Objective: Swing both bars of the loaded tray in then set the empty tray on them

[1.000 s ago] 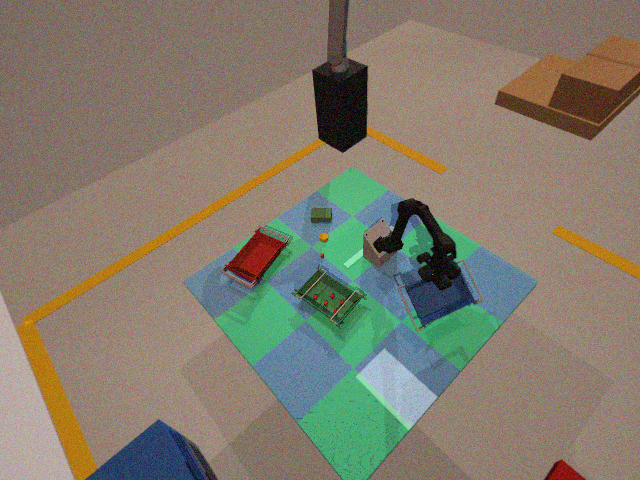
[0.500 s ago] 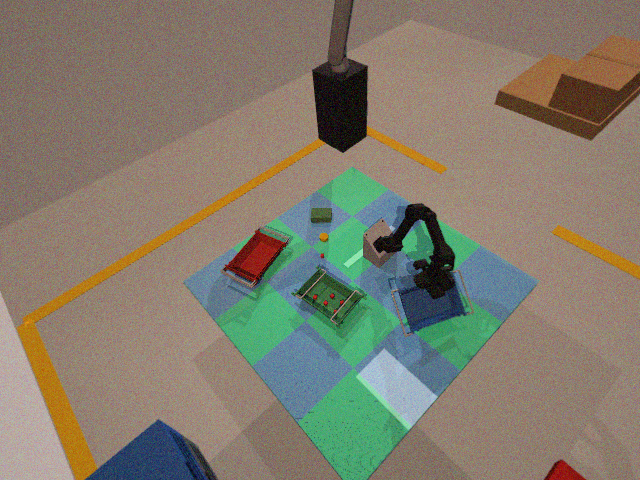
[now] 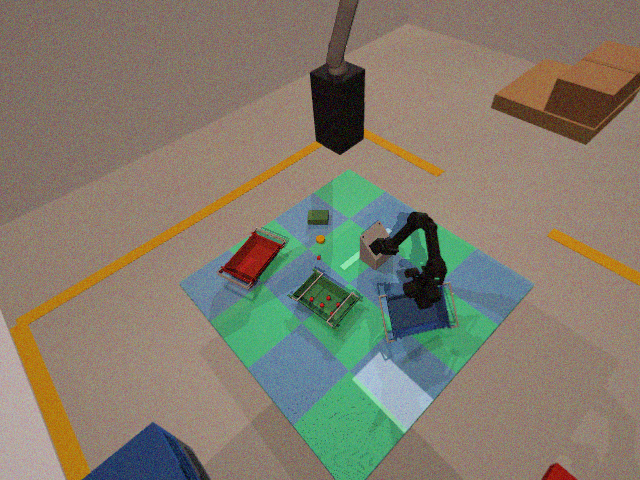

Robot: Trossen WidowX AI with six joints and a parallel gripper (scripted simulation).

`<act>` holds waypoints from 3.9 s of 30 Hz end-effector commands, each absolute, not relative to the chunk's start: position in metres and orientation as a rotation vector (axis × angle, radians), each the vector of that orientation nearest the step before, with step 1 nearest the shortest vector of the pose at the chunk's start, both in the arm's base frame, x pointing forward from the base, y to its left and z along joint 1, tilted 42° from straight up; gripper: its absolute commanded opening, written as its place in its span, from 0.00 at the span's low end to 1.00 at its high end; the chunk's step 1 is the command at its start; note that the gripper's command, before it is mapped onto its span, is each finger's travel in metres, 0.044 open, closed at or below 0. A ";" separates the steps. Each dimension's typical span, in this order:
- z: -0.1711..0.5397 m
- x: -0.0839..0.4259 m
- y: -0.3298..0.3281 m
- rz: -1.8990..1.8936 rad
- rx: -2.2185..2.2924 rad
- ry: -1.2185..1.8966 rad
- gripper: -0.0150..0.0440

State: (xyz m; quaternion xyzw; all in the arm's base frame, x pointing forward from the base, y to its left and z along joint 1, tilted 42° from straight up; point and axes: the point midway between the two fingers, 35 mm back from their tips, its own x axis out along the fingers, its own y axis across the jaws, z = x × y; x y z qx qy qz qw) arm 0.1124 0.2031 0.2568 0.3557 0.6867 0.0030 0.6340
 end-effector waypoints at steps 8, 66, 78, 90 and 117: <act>0.249 0.146 0.199 -0.077 0.849 1.571 0.25; 0.160 0.295 0.088 -0.499 1.149 1.695 0.25; 0.138 0.313 0.049 -0.556 1.254 1.715 0.25; 0.116 0.324 0.007 -0.600 1.374 1.726 0.25; 0.071 0.324 -0.079 -0.649 1.645 1.710 0.25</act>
